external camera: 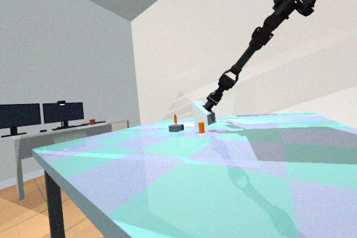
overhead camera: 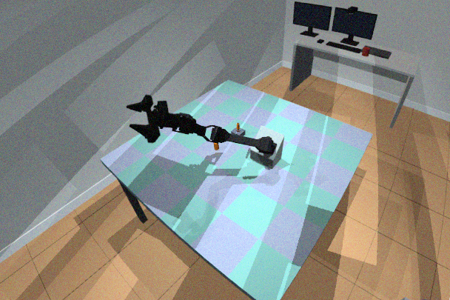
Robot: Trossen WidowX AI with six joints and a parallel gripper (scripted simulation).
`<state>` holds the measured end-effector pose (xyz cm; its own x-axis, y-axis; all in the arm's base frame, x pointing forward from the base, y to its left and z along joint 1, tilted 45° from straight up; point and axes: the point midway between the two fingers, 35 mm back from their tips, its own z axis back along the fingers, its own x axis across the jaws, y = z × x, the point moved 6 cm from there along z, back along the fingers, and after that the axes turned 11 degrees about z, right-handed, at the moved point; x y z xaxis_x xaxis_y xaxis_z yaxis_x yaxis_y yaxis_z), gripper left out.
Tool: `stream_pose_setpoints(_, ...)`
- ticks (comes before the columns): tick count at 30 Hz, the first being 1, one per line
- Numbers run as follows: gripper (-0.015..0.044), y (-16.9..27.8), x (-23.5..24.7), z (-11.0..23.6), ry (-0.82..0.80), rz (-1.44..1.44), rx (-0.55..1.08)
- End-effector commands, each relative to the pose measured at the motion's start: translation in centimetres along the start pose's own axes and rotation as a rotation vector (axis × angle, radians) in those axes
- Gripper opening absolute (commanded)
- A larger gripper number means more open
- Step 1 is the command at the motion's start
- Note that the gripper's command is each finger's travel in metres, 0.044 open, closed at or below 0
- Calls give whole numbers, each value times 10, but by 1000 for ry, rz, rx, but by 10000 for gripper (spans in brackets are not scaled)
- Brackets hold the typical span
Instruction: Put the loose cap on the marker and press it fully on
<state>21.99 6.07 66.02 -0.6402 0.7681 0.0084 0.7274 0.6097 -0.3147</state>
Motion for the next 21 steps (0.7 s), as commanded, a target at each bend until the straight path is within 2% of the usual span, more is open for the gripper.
stream_pose_setpoints(1,374,-2,2,0,-3,-9,-6)
stream_pose_setpoints(6,250,-51,45,-1,-81,-253,-174)
stream_pose_setpoints(14,250,-147,88,20,-229,-703,-460)
stream_pose_setpoints(21,250,-234,87,59,-389,-1141,-733)
